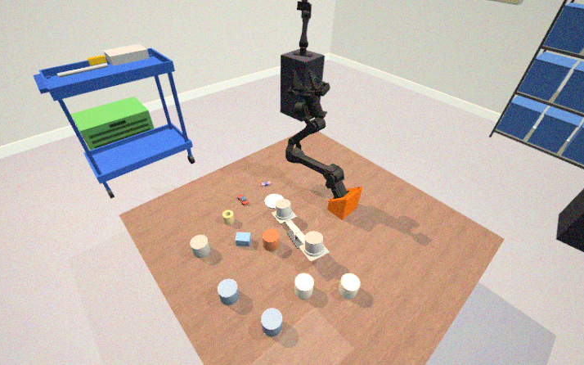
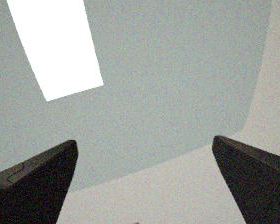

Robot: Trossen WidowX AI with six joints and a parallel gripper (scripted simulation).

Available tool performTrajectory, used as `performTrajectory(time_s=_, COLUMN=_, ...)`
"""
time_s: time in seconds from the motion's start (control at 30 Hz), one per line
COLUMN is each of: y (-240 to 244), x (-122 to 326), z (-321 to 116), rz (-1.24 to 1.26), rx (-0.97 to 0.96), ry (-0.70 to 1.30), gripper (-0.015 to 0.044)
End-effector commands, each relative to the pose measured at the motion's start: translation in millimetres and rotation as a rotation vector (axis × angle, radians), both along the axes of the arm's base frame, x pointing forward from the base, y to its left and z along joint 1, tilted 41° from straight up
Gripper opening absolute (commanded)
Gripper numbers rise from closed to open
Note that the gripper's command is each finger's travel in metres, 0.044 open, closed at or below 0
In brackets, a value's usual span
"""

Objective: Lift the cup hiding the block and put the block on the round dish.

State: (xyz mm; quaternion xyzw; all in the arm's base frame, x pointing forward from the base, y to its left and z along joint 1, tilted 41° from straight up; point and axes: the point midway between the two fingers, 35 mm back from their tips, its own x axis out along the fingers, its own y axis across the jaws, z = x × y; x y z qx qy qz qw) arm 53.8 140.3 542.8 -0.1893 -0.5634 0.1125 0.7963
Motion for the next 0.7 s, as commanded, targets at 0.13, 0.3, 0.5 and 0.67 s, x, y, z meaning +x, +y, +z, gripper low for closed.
performTrajectory(time_s=0.13, y=21, x=7, z=-13, rz=-0.06, rx=-0.098, ry=-0.005, gripper=0.044)
performTrajectory(time_s=0.3, y=45, x=15, z=-27, rz=-0.033, rx=-0.179, ry=0.047, gripper=0.044)
performTrajectory(time_s=0.5, y=83, x=29, z=-55, rz=0.058, rx=-0.281, ry=0.181, gripper=0.044)
performTrajectory(time_s=0.67, y=112, x=41, z=-84, rz=0.121, rx=-0.361, ry=0.318, gripper=0.044)
